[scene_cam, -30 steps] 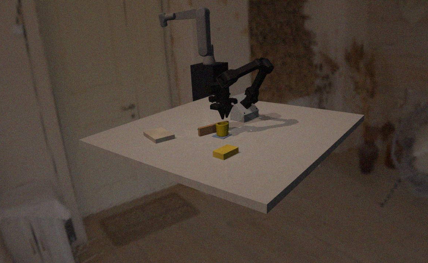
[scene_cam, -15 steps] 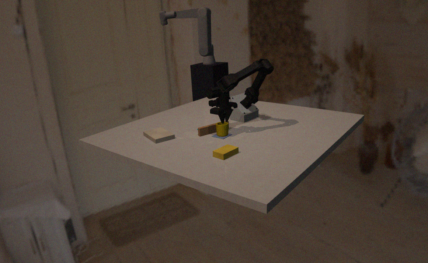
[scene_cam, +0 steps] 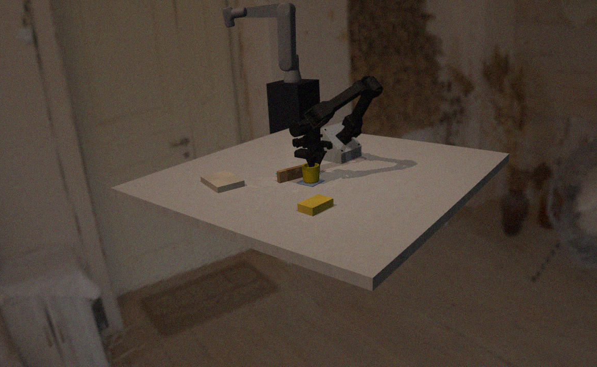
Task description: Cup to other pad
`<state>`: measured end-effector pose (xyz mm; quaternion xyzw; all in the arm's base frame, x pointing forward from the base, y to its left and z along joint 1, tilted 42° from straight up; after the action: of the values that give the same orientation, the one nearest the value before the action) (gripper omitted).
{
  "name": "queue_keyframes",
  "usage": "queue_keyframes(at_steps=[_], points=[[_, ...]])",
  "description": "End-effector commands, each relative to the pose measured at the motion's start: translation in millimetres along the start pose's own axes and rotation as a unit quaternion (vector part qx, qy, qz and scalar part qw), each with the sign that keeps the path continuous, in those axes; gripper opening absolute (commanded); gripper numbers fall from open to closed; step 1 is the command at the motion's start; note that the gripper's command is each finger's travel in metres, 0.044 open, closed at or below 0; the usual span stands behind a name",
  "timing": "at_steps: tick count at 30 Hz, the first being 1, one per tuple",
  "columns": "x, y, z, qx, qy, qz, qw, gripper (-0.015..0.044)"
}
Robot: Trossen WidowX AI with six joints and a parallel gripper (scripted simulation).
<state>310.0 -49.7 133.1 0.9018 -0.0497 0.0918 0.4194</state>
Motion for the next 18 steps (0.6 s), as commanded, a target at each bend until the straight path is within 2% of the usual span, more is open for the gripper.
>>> queue_keyframes(at_steps=[1, 10, 18], points=[[-2.3, -9.3, -0.2, 0.004, -0.004, -0.003, 1.000, 0.0167], [-2.5, -11.6, -0.4, 0.005, -0.004, -0.003, 1.000, 0.0167], [-1.4, -9.6, -0.5, 0.002, -0.001, -0.002, 1.000, 0.0113]])
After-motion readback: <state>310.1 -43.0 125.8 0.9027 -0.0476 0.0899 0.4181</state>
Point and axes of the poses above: the point midway between the two fingers, 35 mm back from their tips, its own y axis back along the fingers, its own x axis across the jaws, z = x × y, the point moved 10 cm from there along y, back along the fingers, and after that the axes turned 10 degrees about y, right-handed, at the moved point
